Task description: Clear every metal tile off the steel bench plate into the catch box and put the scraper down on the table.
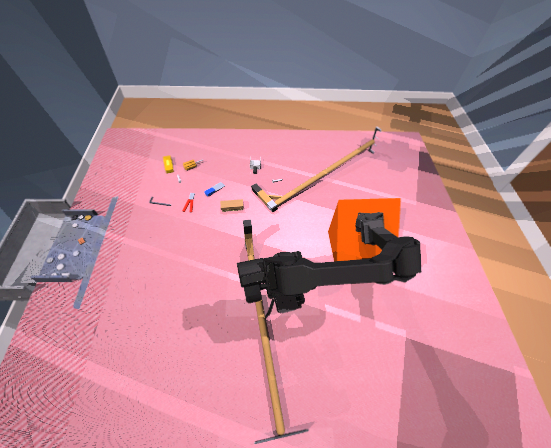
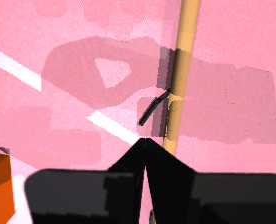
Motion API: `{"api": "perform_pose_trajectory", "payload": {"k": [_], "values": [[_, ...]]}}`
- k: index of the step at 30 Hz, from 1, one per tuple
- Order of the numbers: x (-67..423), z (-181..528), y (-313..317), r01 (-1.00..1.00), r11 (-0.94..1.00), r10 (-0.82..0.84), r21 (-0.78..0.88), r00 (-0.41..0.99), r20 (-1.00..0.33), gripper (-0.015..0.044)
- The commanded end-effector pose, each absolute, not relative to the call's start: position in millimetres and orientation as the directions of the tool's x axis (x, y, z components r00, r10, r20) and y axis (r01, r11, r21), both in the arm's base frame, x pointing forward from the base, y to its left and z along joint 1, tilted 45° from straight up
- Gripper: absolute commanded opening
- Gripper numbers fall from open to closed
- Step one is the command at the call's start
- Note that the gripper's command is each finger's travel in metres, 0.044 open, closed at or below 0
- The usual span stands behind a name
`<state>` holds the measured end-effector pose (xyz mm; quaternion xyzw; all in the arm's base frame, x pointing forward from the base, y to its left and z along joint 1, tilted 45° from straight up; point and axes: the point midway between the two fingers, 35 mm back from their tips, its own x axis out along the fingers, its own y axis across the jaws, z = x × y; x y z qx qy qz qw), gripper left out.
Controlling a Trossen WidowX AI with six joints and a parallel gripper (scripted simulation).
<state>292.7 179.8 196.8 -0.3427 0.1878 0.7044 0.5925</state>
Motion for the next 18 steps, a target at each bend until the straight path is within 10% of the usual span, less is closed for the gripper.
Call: {"api": "perform_pose_trajectory", "payload": {"k": [1,18], "values": [[292,186,187,-0.966,-0.225,0.7,-0.129,-0.068,-0.711,0.0],[291,156,218,-0.968,-0.218,0.7,-0.122,-0.068,-0.711,0.0]]}}
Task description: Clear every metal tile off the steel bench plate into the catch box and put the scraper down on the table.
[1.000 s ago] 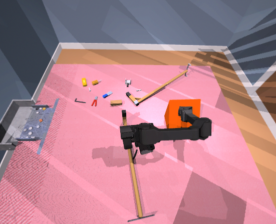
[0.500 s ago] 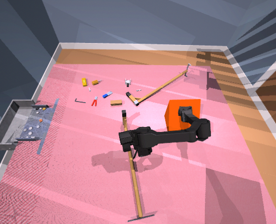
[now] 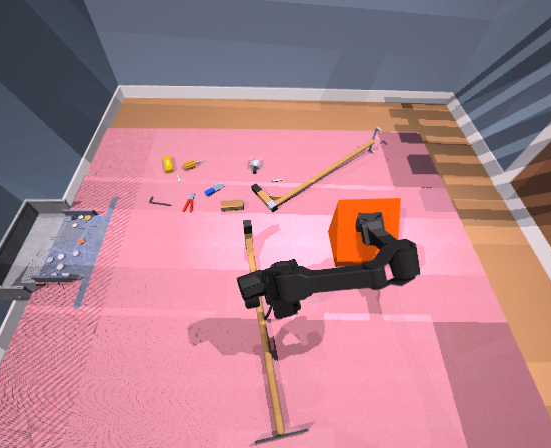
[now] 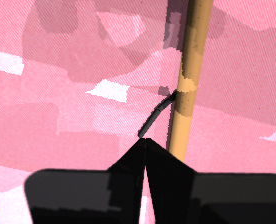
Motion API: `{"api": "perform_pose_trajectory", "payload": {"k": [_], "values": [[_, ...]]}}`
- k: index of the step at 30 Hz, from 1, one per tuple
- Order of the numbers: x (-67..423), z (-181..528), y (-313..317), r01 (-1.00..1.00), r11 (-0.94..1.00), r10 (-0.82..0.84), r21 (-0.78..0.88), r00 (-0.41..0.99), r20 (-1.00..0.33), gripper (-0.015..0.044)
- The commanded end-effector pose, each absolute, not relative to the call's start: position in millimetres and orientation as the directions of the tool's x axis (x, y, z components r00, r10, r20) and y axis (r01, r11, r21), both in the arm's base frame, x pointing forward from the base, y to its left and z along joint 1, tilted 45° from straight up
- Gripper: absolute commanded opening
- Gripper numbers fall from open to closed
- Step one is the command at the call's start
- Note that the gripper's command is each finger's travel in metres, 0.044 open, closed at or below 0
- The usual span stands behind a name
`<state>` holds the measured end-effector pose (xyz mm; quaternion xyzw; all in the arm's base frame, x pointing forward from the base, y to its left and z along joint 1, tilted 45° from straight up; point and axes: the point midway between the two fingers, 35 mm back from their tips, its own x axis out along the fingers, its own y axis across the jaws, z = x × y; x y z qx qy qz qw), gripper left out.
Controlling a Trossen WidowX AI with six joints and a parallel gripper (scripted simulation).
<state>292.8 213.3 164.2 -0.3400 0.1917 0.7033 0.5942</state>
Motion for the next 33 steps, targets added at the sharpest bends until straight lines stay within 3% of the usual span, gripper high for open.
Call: {"api": "perform_pose_trajectory", "payload": {"k": [1,33], "values": [[290,154,220,-0.968,-0.217,0.701,-0.122,-0.068,-0.71,0.0],[280,115,266,-0.973,-0.203,0.713,-0.111,-0.068,-0.698,0.0]]}}
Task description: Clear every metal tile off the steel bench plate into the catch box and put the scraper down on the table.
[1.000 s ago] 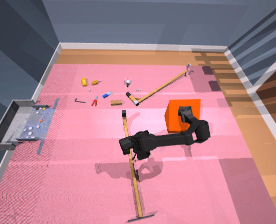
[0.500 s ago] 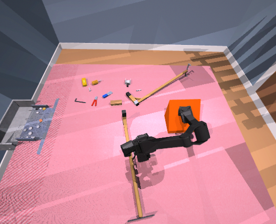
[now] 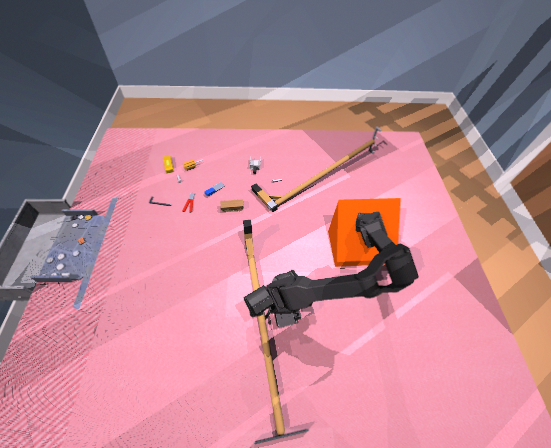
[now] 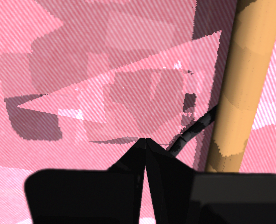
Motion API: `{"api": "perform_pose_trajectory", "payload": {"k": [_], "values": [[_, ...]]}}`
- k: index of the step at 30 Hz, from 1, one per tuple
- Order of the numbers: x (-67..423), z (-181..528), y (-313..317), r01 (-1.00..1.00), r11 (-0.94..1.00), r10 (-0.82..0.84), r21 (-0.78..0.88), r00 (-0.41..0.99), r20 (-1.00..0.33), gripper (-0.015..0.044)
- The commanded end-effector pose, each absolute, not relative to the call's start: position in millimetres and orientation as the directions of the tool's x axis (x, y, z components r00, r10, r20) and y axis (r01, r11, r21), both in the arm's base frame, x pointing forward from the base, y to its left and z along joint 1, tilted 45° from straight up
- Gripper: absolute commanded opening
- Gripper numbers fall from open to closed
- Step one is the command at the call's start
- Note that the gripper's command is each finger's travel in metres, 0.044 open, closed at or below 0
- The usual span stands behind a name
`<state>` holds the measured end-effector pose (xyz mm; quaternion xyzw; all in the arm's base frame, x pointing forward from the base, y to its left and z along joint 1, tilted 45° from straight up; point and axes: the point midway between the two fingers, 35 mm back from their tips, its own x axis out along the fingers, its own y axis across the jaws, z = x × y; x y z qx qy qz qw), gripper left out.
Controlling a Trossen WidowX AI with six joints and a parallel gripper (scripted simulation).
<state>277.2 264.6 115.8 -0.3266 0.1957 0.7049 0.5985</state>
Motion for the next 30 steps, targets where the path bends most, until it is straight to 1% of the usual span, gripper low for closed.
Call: {"api": "perform_pose_trajectory", "payload": {"k": [1,30], "values": [[281,115,266,-0.973,-0.203,0.713,-0.112,-0.068,-0.698,0.0],[308,122,274,-0.973,-0.203,0.713,-0.113,-0.067,-0.698,0.0]]}}
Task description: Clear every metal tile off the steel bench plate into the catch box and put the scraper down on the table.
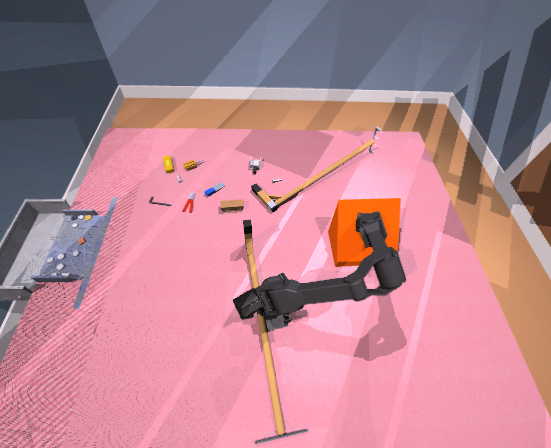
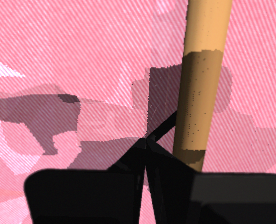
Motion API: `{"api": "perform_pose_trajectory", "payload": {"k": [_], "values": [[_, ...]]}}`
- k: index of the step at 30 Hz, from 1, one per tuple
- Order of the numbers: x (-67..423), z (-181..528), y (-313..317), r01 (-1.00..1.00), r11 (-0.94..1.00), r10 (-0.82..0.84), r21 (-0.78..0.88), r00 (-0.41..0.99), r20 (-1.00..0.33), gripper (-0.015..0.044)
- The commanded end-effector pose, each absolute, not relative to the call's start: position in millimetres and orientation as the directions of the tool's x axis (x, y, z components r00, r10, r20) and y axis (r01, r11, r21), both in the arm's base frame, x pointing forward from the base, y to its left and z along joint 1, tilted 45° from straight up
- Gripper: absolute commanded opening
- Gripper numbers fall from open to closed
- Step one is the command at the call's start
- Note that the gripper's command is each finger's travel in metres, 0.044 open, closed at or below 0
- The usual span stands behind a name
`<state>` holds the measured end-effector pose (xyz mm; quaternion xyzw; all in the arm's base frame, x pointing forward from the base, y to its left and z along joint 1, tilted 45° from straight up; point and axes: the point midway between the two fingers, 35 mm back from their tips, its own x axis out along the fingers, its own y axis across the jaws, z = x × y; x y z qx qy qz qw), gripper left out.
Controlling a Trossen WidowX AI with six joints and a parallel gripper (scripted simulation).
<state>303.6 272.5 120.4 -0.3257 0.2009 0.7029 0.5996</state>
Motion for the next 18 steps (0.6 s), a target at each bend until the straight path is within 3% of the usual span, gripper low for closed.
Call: {"api": "perform_pose_trajectory", "payload": {"k": [1,18], "values": [[309,122,274,-0.973,-0.203,0.713,-0.113,-0.067,-0.698,0.0],[326,125,278,-0.973,-0.203,0.713,-0.114,-0.066,-0.698,0.0]]}}
